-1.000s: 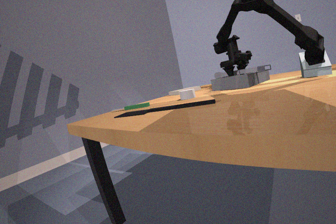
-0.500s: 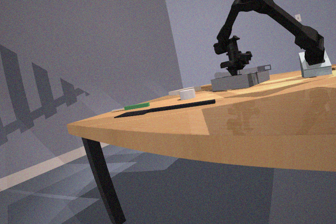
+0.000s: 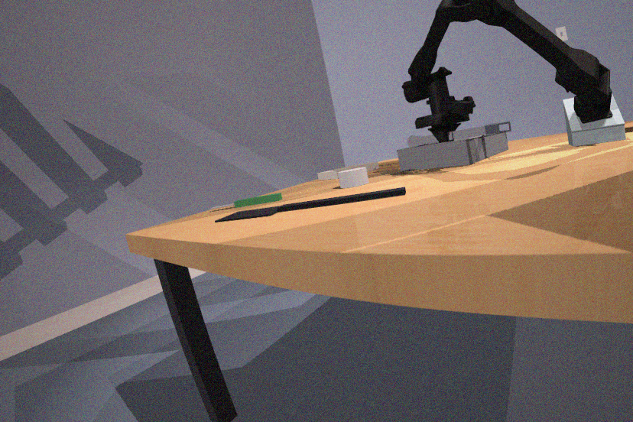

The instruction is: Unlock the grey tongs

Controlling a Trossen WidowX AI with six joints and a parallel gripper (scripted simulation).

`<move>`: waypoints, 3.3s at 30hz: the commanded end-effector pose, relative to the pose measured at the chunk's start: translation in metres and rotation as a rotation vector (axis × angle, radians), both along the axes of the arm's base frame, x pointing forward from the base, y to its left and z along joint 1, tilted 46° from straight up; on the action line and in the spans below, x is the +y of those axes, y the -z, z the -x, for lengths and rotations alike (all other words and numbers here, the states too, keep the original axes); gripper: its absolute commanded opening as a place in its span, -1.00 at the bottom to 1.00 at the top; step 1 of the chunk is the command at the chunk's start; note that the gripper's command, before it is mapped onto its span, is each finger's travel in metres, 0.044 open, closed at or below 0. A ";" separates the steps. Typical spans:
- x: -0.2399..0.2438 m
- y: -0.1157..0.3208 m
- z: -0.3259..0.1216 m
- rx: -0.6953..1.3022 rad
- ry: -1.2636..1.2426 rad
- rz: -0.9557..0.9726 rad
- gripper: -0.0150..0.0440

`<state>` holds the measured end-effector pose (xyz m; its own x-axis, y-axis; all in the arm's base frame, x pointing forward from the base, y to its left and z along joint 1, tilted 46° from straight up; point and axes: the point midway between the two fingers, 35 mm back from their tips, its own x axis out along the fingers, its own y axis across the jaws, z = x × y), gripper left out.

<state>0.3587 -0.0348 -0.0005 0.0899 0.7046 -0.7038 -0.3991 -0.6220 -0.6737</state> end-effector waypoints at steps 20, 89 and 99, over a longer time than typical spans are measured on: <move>-0.091 -0.089 0.012 0.005 0.004 -0.002 -1.00; -0.299 0.120 0.237 -0.717 -0.758 0.127 -1.00; -0.312 0.133 0.312 -0.849 -0.915 0.149 -1.00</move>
<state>0.0686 -0.3423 -0.1295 0.0796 0.6733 -0.7351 0.7025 -0.5611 -0.4379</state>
